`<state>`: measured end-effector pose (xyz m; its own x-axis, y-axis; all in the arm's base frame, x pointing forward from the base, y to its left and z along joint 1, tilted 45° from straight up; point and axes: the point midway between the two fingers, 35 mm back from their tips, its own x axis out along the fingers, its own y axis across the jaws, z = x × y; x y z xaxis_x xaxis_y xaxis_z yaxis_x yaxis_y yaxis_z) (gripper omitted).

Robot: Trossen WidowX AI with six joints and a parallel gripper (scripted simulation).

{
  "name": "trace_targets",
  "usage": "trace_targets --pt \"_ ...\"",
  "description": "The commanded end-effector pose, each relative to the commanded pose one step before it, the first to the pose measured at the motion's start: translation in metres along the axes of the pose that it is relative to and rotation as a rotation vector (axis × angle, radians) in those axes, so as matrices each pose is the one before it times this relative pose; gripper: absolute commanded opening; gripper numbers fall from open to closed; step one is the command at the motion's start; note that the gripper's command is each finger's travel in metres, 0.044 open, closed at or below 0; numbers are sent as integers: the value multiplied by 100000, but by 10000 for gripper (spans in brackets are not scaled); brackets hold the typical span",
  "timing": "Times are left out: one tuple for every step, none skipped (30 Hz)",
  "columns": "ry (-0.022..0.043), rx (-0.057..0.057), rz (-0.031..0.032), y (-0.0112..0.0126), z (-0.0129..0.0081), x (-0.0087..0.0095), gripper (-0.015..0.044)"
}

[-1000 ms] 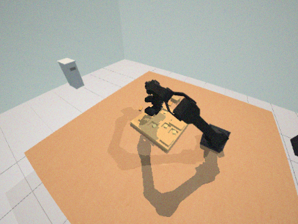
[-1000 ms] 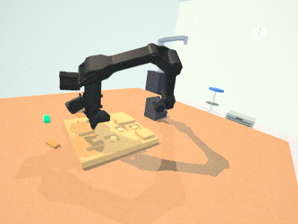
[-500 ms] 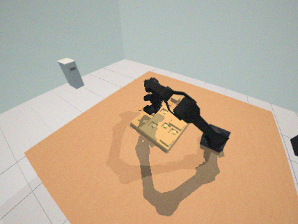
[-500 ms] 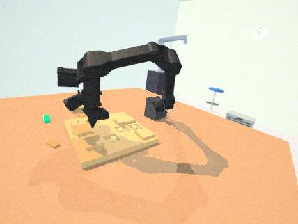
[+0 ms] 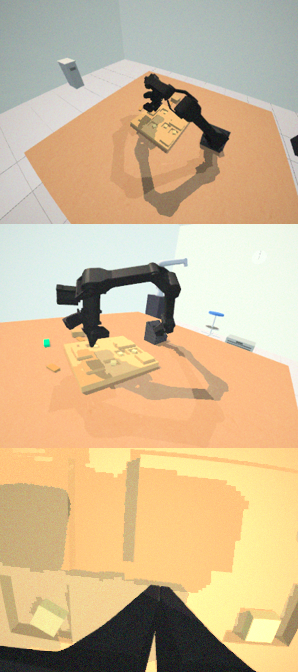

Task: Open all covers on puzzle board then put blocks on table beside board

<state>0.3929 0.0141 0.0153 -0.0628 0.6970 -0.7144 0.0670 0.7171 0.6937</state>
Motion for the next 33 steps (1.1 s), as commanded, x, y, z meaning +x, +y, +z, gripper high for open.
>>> trace_targets --pt "207 -291 -488 -46 -18 -573 0" --pt "2 1 -2 2 -1 -131 0" --pt "2 1 -2 2 -1 -131 0" --pt "2 1 -1 3 -2 -131 0" --pt "2 1 -1 3 -2 -132 0" --pt "2 1 -1 3 -3 -132 0" --pt "2 0 0 3 -4 -132 0" --pt "3 0 0 3 -4 -132 0" --pt "3 0 1 3 -5 -132 0" --pt "-212 -820 464 61 -40 415 0" --pt "10 -3351 -18 55 -238 -97 0" --pt "19 -5585 -29 104 -396 -157 0" --pt "26 -6802 -32 153 -480 -182 0" --pt "29 -6804 -28 185 -475 -173 0" --pt "32 -6804 -24 217 -467 -163 0" --pt "34 -6805 -20 248 -457 -154 0" --pt "35 -6805 -15 279 -445 -144 0" --pt "36 -6805 -11 309 -430 -134 0" --pt "37 -6805 -6 339 -413 -125 0" --pt "37 -6287 -5 369 -392 -126 0" --pt "36 -6269 -1 393 -372 -116 0" --pt "36 -6270 4 417 -350 -106 0" --pt "35 -6270 8 439 -328 -96 0" --pt "33 -6270 12 461 -303 -85 0" --pt "31 -6270 16 480 -277 -75 0" --pt "29 -6271 20 498 -250 -65 0" --pt "27 -6271 23 515 -222 -54 0" --pt "24 -6271 26 529 -192 -44 0" --pt "20 -6272 29 542 -161 -33 0" --pt "12 -6297 -37 545 -121 -18 0" --pt "13 -6304 -36 553 -89 -7 0" --pt "15 -6304 -33 559 -57 3 0" --pt "13 -6298 -15 563 -25 13 0"
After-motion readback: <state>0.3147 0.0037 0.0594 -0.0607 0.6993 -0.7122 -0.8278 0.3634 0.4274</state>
